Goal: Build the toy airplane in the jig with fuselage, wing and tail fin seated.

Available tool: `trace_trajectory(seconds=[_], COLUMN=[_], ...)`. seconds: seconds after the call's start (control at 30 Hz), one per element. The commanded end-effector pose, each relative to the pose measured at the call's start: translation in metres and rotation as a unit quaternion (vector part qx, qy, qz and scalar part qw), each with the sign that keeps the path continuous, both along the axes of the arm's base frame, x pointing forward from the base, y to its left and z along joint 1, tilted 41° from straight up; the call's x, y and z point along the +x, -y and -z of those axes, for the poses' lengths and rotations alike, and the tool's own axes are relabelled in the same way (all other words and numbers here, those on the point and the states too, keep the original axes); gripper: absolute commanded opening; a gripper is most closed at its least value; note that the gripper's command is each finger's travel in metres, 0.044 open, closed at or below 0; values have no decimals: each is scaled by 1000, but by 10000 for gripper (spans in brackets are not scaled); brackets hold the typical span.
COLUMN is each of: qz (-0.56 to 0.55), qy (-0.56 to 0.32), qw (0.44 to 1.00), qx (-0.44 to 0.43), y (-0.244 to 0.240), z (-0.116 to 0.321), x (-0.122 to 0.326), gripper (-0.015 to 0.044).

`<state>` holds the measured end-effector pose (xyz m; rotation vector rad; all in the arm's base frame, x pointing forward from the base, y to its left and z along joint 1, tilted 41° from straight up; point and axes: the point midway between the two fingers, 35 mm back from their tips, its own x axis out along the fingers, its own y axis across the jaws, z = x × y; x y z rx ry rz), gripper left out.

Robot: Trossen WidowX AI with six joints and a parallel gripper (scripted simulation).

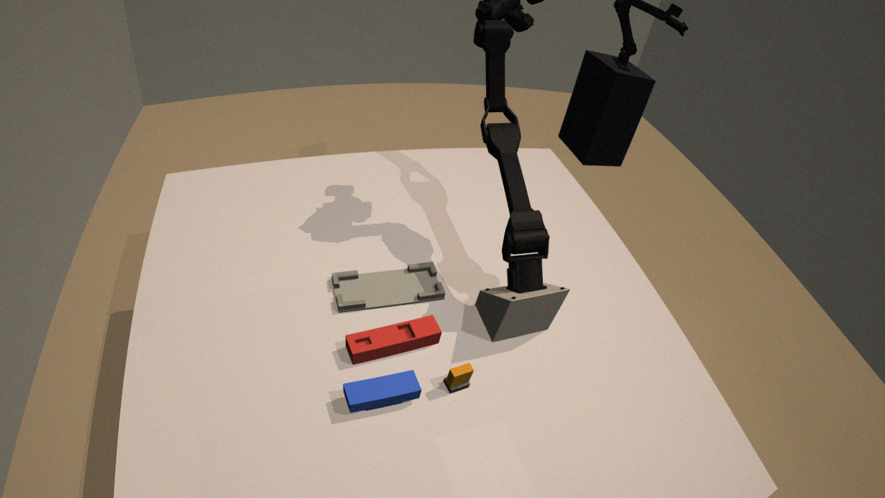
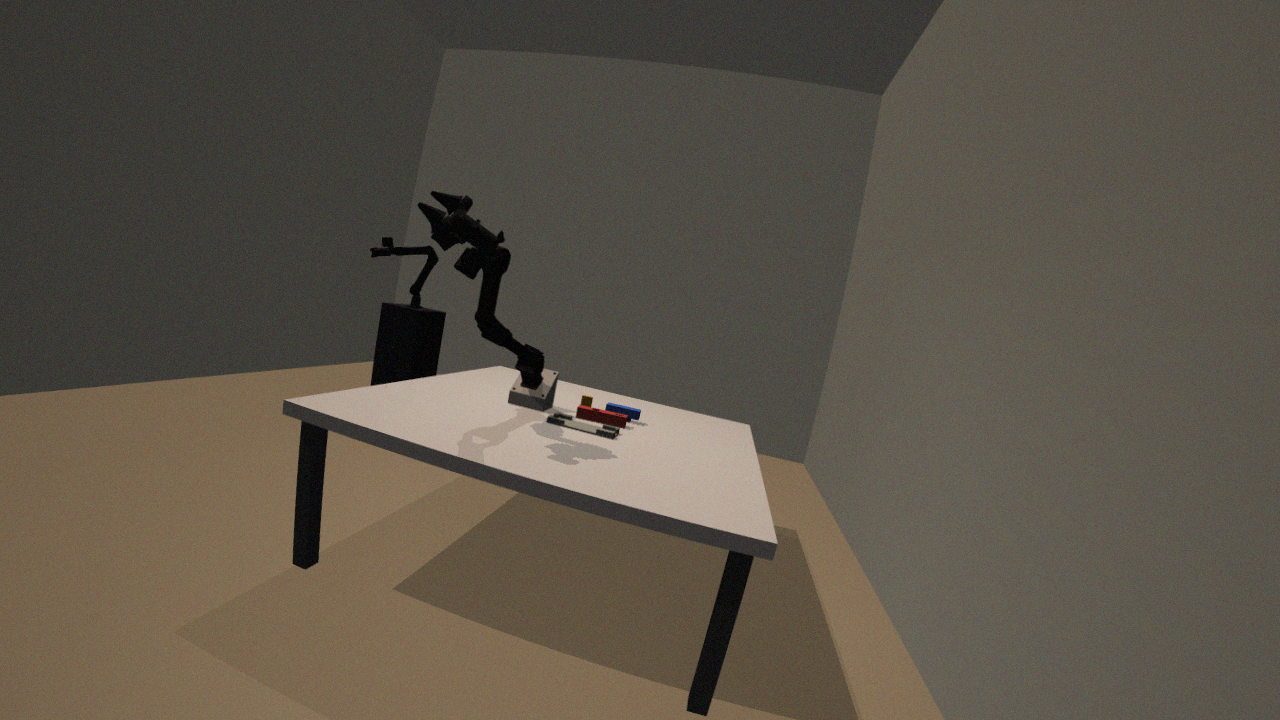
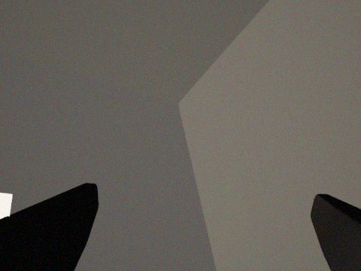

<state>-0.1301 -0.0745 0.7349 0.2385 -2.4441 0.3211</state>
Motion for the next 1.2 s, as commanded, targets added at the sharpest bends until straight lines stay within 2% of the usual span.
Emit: trace_trajectory(seconds=[0.0, 0.13, 0.37, 0.7, 0.9, 1.17], qz=[0, -3, -14, -17, -6, 1], qy=[0, -15, -85, -232, -333, -459], qw=[1000, 999, 985, 920, 857, 746], qx=[0, -31, -149, -315, -394, -482], y=[0, -17, -86, -205, -273, -351], z=[0, -5, -18, -14, 6, 58], x=[0, 5, 31, 96, 148, 221], gripper=[426, 440, 440, 440, 440, 440])
